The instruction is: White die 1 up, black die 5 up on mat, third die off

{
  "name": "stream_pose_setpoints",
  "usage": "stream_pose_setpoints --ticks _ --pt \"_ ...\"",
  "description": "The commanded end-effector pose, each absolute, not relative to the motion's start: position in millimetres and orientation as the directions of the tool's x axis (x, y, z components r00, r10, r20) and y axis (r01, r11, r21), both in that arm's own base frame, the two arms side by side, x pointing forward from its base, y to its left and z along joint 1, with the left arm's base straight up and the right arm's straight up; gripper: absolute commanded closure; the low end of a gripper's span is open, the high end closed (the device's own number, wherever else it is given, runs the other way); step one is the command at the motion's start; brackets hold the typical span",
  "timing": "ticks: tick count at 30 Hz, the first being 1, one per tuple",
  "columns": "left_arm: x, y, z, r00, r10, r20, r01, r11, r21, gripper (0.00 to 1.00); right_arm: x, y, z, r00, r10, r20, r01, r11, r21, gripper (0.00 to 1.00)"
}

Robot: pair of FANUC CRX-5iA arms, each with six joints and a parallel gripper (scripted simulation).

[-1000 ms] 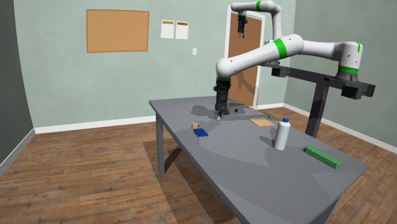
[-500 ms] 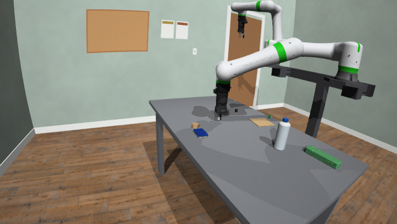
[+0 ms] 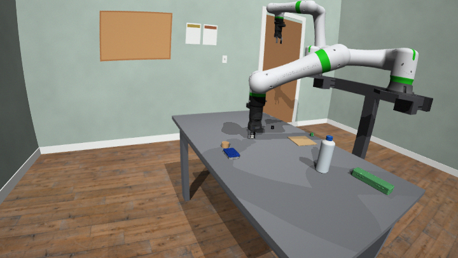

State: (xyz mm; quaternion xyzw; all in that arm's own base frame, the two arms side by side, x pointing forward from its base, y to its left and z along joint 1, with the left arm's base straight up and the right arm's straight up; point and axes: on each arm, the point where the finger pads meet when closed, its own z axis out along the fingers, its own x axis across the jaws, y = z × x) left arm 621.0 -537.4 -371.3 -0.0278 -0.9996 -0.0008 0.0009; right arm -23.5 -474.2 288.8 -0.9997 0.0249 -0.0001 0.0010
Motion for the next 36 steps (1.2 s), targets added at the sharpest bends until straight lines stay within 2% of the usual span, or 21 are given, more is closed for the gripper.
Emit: stream_pose_setpoints --ticks 1,9,10,36 --pt "622.0 -538.2 -369.7 -0.998 0.055 0.000 0.055 0.998 0.000 0.30 -23.6 -474.4 289.7 0.999 -0.050 0.000 -0.050 -0.999 0.000 0.00" --pt "622.0 -538.2 -369.7 -0.998 0.055 0.000 0.055 0.998 0.000 0.30 -23.6 -474.4 289.7 0.999 -0.050 0.000 -0.050 -0.999 0.000 0.00" --pt "622.0 -538.2 -369.7 -0.998 0.055 0.000 0.055 0.998 0.000 0.60 -23.6 -474.4 289.7 0.999 -0.050 0.000 -0.050 -0.999 0.000 0.00" --pt "622.0 -538.2 -369.7 -0.998 0.055 0.000 0.055 0.998 0.000 0.60 -23.6 -474.4 289.7 0.999 -0.050 0.000 -0.050 -0.999 0.000 0.00"
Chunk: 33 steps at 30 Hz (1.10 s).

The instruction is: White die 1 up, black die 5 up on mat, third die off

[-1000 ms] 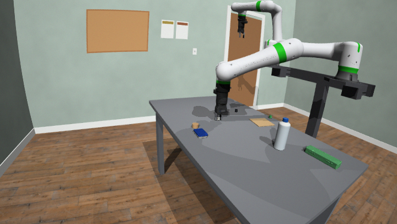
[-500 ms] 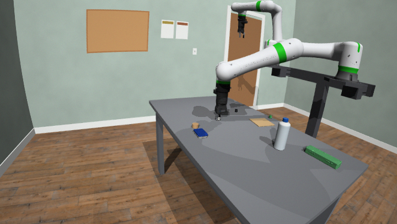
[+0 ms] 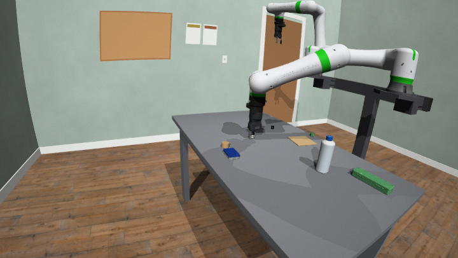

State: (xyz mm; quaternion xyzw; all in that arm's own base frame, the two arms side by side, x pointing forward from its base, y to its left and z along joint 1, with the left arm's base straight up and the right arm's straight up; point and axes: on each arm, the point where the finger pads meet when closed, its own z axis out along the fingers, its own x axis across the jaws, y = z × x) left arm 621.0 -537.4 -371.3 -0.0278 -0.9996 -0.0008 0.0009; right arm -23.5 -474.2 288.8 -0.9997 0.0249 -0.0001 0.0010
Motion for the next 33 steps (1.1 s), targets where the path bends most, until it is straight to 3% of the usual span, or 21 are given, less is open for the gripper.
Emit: stream_pose_setpoints --ticks 1,18,33 --pt "622.0 -538.2 -369.7 -0.998 0.055 0.000 0.055 0.998 0.000 0.60 -23.6 -474.4 289.7 0.999 -0.050 0.000 -0.050 -0.999 0.000 0.00" --pt "622.0 -538.2 -347.2 -0.998 0.055 0.000 0.055 0.998 0.000 0.60 -23.6 -474.4 289.7 0.999 -0.050 0.000 -0.050 -0.999 0.000 0.00" --pt "622.0 -538.2 -269.7 -0.998 0.055 0.000 0.055 0.998 0.000 0.60 -23.6 -474.4 289.7 0.999 -0.050 0.000 -0.050 -0.999 0.000 0.00"
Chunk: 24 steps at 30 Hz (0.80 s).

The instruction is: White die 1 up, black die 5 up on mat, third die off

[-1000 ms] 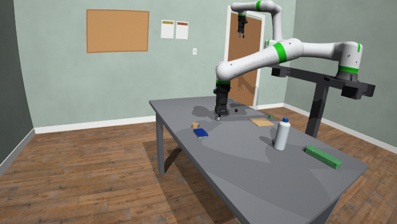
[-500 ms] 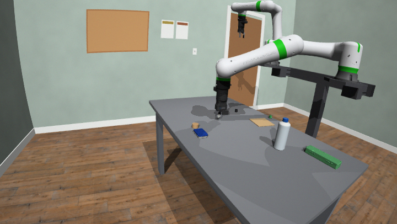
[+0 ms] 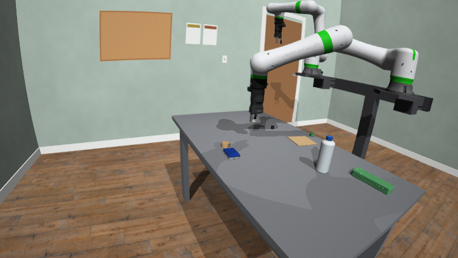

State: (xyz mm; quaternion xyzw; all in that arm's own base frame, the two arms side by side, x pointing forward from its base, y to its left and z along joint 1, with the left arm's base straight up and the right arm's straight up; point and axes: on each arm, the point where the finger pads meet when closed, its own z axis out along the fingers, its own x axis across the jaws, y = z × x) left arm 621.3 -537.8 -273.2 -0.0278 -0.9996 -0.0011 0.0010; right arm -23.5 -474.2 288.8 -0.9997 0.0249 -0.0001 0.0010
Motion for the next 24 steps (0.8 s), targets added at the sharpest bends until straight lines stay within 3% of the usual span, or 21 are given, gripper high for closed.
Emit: stream_pose_setpoints --ticks 1,9,16,24 --pt "622.0 -538.2 -269.7 -0.998 0.055 0.000 0.055 0.998 0.000 0.60 -23.6 -474.4 289.7 0.999 -0.050 0.000 -0.050 -0.999 0.000 0.00" --pt "622.0 -538.3 -269.8 -0.999 0.051 0.000 0.051 0.999 0.000 0.60 -23.6 -474.4 289.7 0.999 -0.050 0.000 -0.050 -0.999 0.000 0.00" --pt "624.6 -542.7 -277.4 -0.970 -0.244 0.000 -0.244 0.970 0.000 0.60 -23.6 -474.4 289.7 0.999 -0.050 0.000 -0.050 -0.999 0.000 0.00" --pt "624.7 -544.1 -279.6 -0.945 -0.326 0.002 -0.326 0.945 -0.001 0.60 -23.6 -474.4 289.7 0.999 -0.050 0.000 -0.050 -0.999 0.000 0.00"
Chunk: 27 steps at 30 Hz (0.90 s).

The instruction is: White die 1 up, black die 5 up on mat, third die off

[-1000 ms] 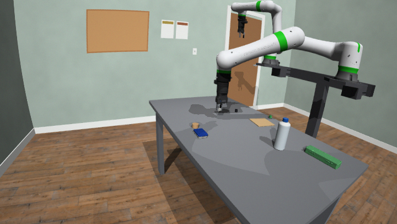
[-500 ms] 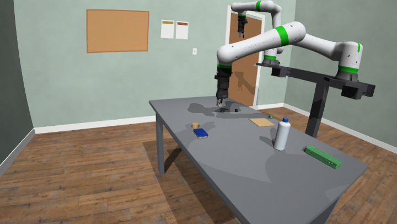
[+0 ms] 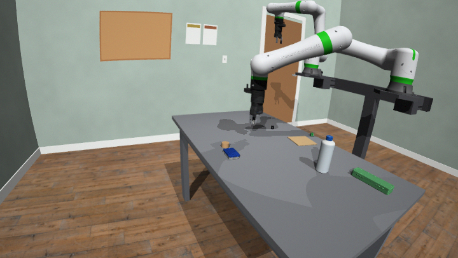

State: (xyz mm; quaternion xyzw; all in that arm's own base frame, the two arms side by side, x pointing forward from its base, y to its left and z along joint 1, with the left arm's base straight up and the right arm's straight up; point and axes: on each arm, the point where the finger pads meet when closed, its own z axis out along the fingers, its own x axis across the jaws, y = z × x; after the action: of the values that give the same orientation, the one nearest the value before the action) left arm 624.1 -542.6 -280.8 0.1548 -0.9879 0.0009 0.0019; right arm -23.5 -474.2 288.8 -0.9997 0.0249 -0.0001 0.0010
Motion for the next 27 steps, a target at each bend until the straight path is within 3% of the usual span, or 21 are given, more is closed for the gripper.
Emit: stream_pose_setpoints --ticks 1,13,27 --pt "623.4 -545.3 -279.6 -0.946 -0.324 0.006 -0.324 0.946 -0.003 0.60 -23.6 -474.4 289.7 0.999 -0.050 0.000 -0.050 -0.999 0.000 0.00" --pt "565.3 -602.8 -269.1 -0.964 -0.188 0.190 -0.216 0.966 -0.140 0.60 -23.6 -474.4 289.7 0.999 -0.050 0.000 -0.050 -0.999 0.000 0.00" --pt "508.1 -694.1 -214.8 -0.931 0.056 0.362 -0.150 0.843 -0.517 0.60 -23.6 -474.4 289.7 0.999 -0.050 0.000 -0.050 -0.999 0.000 0.00"
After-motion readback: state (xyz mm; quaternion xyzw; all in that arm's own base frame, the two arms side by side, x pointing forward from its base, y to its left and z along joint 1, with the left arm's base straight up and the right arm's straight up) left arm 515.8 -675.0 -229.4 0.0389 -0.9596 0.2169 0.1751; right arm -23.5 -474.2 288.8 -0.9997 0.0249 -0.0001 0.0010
